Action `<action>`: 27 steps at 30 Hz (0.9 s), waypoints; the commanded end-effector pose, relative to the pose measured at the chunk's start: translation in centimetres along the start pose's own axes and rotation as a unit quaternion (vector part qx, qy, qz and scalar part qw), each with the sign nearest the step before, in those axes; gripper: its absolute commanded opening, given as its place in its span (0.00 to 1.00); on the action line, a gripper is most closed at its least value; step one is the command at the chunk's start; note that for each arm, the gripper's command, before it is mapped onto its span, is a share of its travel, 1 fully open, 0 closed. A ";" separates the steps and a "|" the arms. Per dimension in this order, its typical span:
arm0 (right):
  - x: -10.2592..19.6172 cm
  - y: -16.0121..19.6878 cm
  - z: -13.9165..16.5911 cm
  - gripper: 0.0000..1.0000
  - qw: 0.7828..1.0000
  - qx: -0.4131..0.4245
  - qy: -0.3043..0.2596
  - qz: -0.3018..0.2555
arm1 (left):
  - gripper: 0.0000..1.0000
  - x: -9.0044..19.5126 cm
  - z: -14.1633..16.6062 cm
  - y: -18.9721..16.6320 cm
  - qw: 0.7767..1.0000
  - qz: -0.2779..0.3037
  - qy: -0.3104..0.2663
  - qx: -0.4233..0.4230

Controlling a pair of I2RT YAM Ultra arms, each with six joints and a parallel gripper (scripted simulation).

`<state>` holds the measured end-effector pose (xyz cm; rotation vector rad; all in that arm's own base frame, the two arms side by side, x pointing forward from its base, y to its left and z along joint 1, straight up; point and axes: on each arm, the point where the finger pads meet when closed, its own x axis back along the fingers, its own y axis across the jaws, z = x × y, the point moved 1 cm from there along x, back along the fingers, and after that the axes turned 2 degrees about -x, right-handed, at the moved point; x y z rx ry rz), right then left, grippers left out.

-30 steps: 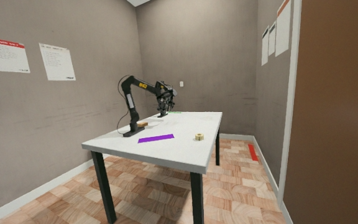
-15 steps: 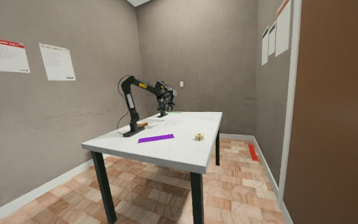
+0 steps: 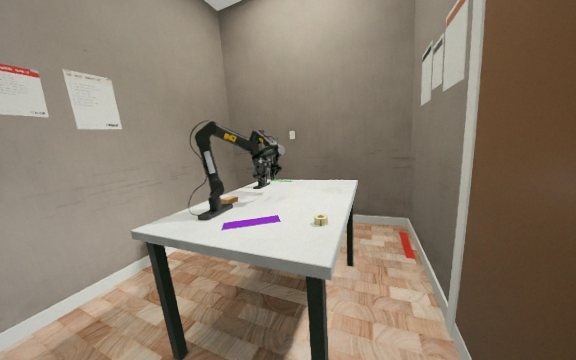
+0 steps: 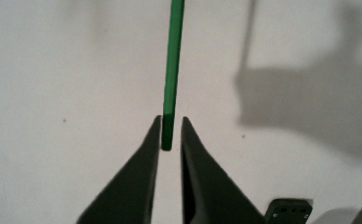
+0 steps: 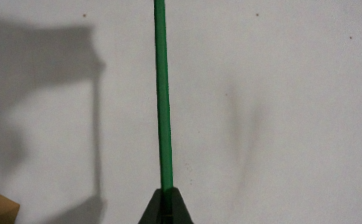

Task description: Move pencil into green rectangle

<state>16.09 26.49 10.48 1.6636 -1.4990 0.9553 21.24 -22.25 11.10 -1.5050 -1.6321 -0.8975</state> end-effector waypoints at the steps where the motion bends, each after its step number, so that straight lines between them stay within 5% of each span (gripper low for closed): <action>1: 0.4 -0.2 -0.8 0.00 1.000 0.005 -0.007 0.005 | 0.12 -0.1 -0.7 0.2 1.000 -0.005 -0.011 -0.005; 19: 0.4 -0.2 -0.8 0.00 1.000 0.005 -0.007 0.005 | 0.00 -0.1 -0.7 0.2 1.000 -0.005 -0.011 -0.005; 22: 0.5 -0.2 -0.7 0.34 1.000 0.005 -0.007 0.005 | 0.00 -0.1 -0.7 0.2 1.000 -0.005 -0.011 -0.005; 27: 1.9 -0.3 -1.0 0.34 1.000 0.008 -0.013 0.006 | 0.00 -0.1 -0.7 0.2 1.000 -0.005 -0.011 -0.005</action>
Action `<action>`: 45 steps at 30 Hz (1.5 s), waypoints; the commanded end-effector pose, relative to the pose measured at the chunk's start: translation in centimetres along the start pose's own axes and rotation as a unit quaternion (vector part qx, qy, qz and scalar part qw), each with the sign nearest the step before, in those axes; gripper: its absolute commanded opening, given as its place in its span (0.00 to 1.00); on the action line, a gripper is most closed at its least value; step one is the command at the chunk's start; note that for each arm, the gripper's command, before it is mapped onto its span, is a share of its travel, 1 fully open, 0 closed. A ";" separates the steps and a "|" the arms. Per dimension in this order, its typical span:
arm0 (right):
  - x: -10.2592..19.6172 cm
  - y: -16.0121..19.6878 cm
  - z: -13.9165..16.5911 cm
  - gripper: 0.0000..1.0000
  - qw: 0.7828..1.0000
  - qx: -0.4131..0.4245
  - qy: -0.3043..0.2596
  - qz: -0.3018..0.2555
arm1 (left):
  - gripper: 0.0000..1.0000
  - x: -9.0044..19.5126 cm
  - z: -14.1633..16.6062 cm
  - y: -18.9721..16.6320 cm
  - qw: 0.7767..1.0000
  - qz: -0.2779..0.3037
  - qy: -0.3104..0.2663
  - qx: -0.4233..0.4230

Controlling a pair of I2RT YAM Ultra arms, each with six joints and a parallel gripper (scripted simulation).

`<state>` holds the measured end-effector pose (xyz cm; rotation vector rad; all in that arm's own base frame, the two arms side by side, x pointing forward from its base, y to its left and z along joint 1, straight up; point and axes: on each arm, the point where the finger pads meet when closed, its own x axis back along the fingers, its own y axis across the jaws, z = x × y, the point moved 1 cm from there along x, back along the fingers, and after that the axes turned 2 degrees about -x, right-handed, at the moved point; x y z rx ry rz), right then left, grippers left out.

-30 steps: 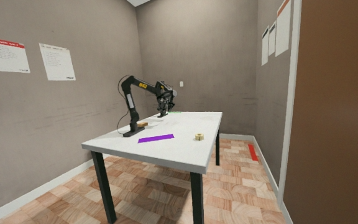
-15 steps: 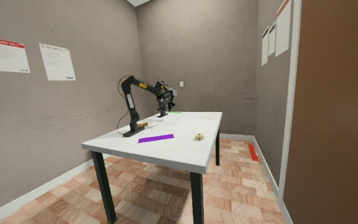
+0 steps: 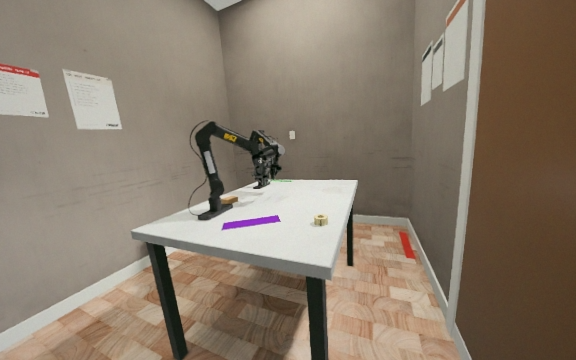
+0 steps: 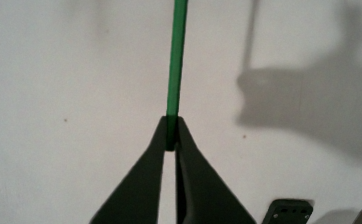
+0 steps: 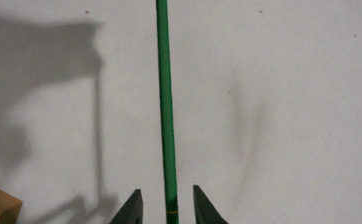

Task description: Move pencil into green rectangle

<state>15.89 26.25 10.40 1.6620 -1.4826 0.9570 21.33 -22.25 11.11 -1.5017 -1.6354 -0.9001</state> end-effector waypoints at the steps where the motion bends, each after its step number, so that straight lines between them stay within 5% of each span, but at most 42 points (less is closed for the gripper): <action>1: 2.5 -0.5 -1.1 0.34 1.000 0.008 -0.018 0.011 | 0.00 -0.1 -0.7 0.2 1.000 -0.003 -0.011 -0.005; 7: 6.8 -0.3 -1.0 0.34 1.000 0.008 -0.017 0.012 | 0.00 -0.1 -0.7 0.2 1.000 -0.003 -0.011 -0.005; 19: 9.0 4.0 0.0 0.34 0.992 -0.073 0.016 0.100 | 0.00 0.0 0.4 0.8 1.000 -0.001 -0.007 -0.010; 31: 15.2 9.3 2.5 0.34 0.956 -0.152 -0.134 0.212 | 0.00 5.1 13.7 7.2 0.993 -0.062 0.027 0.100; 33: 15.2 9.3 2.5 0.34 0.956 -0.152 -0.134 0.212 | 0.00 5.1 13.7 7.2 0.993 -0.062 0.027 0.100; 45: 18.0 9.1 5.6 0.34 0.905 -0.242 -0.237 0.258 | 0.00 11.4 28.1 5.6 0.959 -0.132 0.035 0.247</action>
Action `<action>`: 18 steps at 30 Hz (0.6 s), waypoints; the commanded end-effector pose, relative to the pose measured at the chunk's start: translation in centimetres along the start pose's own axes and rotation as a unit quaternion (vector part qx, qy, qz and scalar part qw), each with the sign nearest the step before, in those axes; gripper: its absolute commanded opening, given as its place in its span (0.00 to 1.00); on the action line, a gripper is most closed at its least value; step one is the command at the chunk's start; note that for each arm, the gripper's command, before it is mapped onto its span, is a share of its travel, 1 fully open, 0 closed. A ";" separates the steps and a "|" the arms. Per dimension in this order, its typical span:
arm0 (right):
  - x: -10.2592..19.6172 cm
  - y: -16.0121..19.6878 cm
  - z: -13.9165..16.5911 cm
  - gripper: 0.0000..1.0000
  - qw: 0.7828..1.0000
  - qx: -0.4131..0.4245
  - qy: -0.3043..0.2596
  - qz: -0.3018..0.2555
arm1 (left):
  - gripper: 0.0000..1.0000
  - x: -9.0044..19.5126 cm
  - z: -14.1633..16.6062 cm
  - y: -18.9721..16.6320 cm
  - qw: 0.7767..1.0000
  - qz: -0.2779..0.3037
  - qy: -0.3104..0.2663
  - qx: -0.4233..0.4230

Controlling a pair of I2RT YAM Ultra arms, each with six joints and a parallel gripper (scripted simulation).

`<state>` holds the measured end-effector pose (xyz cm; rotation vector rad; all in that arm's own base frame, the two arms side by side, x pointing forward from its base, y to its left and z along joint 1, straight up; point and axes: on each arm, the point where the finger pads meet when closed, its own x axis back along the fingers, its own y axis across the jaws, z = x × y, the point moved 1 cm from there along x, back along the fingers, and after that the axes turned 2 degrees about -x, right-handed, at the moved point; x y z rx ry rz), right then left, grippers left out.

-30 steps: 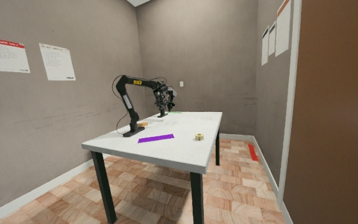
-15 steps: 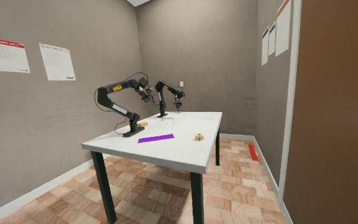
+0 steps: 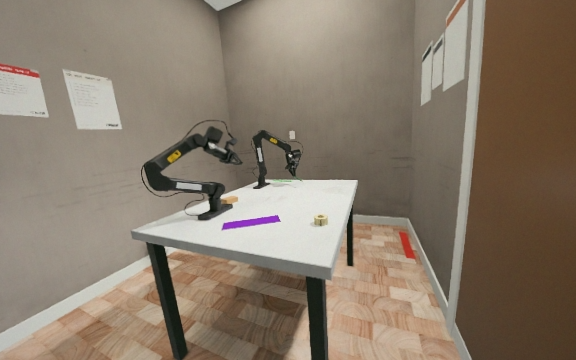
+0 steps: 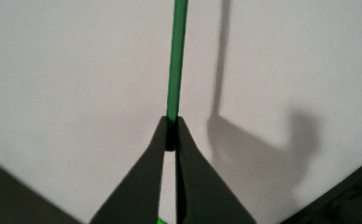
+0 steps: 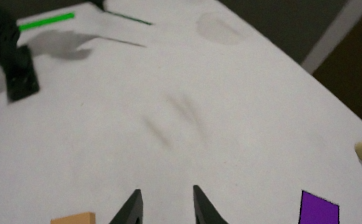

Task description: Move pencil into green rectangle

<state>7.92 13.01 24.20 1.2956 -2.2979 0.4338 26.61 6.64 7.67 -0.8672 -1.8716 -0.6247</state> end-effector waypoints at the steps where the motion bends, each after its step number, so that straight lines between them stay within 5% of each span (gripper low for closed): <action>1: 0.4 -1.3 0.9 0.34 0.998 -0.044 -0.006 0.038 | 0.00 1.2 3.3 -0.3 1.000 0.014 -0.008 0.008; 11: 1.3 -2.9 0.3 0.34 0.993 -0.083 -0.034 0.081 | 0.00 4.7 12.4 -0.5 0.991 -0.039 -0.011 0.126; 18: -0.1 -1.8 -5.6 0.34 0.993 -0.078 -0.074 0.054 | 0.00 7.4 19.1 -3.5 0.972 -0.087 -0.018 0.218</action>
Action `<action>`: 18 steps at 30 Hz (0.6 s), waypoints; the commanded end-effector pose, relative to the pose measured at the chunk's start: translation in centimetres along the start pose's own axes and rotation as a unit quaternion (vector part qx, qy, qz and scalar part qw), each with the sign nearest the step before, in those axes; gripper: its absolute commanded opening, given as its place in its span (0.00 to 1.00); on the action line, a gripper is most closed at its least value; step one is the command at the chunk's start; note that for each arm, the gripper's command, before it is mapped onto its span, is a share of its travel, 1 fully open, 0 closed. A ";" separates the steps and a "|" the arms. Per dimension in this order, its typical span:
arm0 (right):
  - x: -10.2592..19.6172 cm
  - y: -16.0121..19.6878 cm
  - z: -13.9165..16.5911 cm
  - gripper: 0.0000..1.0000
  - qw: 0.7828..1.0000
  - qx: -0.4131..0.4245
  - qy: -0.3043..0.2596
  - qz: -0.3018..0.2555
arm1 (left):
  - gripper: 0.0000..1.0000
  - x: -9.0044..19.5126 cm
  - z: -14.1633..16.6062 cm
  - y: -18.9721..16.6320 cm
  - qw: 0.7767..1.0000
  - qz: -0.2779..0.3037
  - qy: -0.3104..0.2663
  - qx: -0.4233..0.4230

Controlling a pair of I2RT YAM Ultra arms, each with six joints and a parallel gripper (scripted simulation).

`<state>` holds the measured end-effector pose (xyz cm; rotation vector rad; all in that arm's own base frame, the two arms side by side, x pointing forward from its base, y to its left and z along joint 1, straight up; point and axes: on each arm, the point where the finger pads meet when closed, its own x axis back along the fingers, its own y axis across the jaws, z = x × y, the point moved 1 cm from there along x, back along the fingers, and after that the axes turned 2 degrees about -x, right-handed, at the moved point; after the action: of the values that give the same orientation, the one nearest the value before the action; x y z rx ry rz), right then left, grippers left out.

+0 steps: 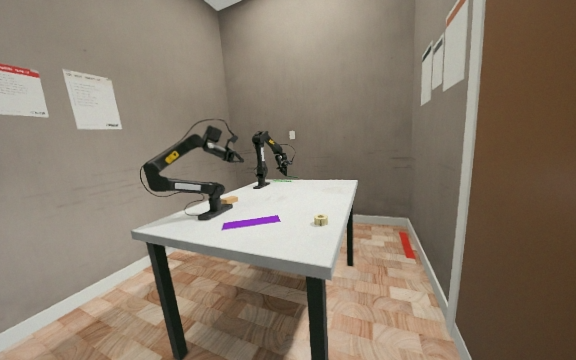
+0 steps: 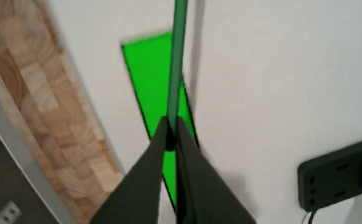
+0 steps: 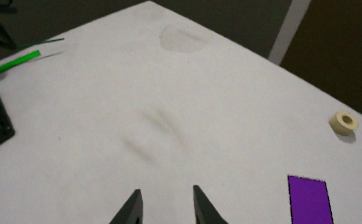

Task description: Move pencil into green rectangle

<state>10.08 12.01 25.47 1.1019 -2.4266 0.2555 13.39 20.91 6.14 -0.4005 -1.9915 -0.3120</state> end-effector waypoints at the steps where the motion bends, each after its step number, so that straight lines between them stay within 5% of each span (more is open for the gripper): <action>1: -1.3 2.1 -5.6 0.34 0.999 0.000 -0.044 -0.026 | 0.00 1.3 2.6 -1.3 1.000 0.007 -0.023 0.018; 4: -1.9 3.0 -6.9 0.34 0.998 0.006 -0.050 -0.040 | 0.00 1.7 3.6 -1.4 0.999 -0.001 -0.024 0.033; 10: -4.3 11.1 -13.3 0.34 0.982 0.055 -0.087 -0.161 | 0.00 3.4 7.6 -2.4 0.994 -0.036 -0.029 0.098; 18: -8.2 20.1 -17.4 0.34 0.958 0.092 -0.107 -0.251 | 0.00 4.0 9.2 -3.2 0.990 -0.050 -0.033 0.129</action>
<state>6.50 32.10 33.95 1.7147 -2.2278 0.2755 2.79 22.81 5.44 -0.1281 -2.0503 -0.1207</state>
